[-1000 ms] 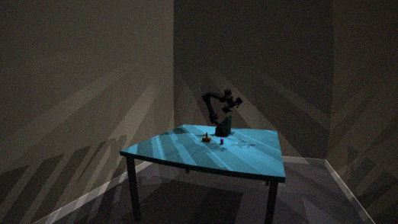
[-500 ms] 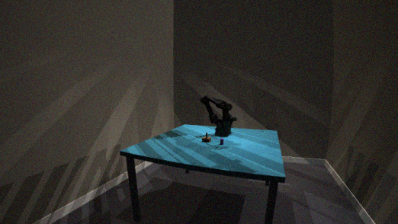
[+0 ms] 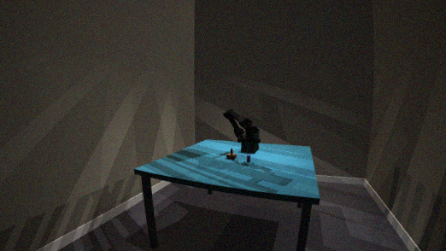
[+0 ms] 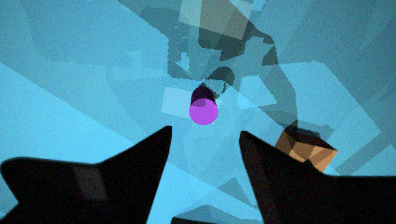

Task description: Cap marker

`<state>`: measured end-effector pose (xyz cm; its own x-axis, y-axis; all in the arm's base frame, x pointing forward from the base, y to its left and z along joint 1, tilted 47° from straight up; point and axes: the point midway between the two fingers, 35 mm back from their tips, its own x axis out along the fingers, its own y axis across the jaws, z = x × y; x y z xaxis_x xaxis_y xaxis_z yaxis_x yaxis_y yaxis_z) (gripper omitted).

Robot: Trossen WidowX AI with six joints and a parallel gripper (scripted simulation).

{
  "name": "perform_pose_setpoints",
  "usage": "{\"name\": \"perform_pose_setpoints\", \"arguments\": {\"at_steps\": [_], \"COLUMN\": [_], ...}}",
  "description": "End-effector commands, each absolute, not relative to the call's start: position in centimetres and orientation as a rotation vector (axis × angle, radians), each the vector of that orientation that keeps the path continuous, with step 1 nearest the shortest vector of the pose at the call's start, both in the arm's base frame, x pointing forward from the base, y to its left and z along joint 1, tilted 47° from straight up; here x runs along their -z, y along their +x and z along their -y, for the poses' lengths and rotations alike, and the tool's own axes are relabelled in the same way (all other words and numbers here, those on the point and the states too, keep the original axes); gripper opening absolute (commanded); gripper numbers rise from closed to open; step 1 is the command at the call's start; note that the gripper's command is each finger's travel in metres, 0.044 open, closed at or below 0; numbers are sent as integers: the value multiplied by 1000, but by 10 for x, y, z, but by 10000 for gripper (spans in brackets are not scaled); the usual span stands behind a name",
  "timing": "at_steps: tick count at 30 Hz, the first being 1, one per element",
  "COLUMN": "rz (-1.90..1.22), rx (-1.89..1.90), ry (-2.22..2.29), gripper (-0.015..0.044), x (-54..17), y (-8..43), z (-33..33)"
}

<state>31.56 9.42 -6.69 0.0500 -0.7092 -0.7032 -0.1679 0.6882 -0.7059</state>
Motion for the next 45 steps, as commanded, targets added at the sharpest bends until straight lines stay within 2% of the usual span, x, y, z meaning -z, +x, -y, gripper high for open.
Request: {"name": "perform_pose_setpoints", "arguments": {"at_steps": [1,43,45], "rz": [-1509,-1508,-1508], "rx": [486,490,490], "ry": [-774,-777,-776], "gripper": [253,253,201], "x": [77,123,124], "y": [313,318,318], "z": [-83,-34,-34]}}
